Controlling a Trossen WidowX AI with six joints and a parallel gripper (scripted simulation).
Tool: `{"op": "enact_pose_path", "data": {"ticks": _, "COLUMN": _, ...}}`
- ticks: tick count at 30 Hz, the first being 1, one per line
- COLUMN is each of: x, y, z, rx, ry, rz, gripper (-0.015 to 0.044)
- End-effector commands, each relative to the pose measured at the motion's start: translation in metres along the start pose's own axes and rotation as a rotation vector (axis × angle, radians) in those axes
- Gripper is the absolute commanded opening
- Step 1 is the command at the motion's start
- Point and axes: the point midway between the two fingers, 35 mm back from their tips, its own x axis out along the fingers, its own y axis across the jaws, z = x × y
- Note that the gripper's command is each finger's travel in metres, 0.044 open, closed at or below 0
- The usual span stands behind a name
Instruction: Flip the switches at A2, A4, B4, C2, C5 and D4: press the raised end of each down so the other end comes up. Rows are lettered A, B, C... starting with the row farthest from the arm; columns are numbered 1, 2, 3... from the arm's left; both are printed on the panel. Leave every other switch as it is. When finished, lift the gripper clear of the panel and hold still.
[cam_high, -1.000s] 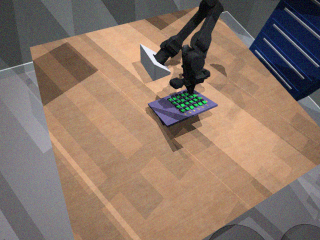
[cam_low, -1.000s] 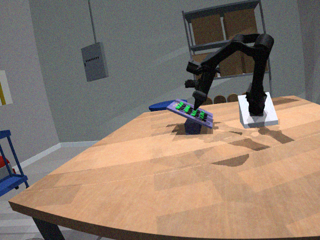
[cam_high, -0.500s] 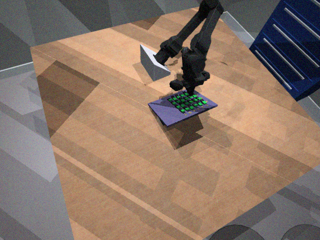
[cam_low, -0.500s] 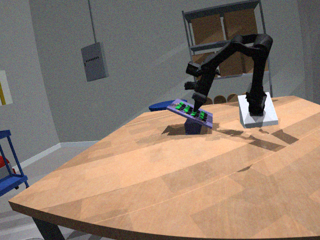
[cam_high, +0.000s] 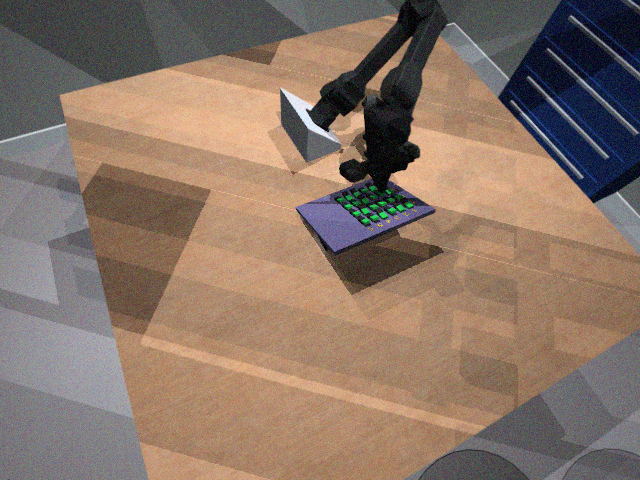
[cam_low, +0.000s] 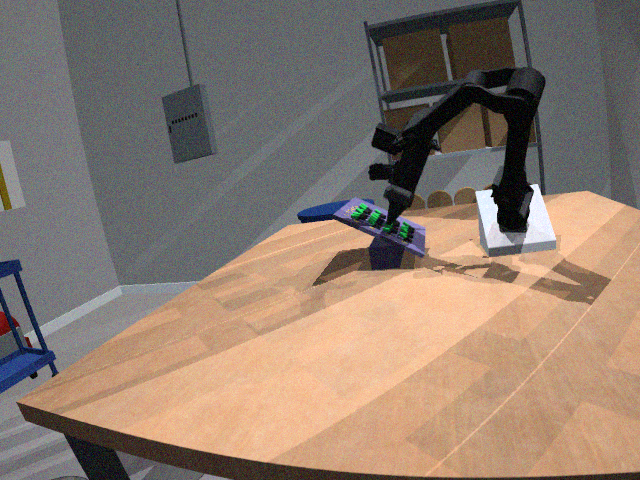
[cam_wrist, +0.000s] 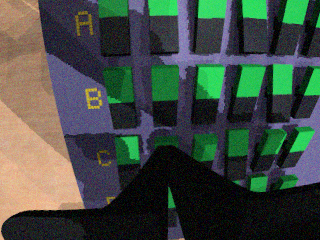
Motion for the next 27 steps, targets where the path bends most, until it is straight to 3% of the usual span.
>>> {"op": "enact_pose_path", "data": {"ticks": 1, "x": 0.0007, "y": -0.0008, "z": -0.0003, "rx": 0.003, "ry": 0.001, "rz": -0.005, "gripper": 0.0000}}
{"op": "enact_pose_path", "data": {"ticks": 27, "x": 0.0042, "y": -0.0008, "z": -0.0002, "rx": 0.003, "ry": 0.001, "rz": -0.004, "gripper": 0.0000}}
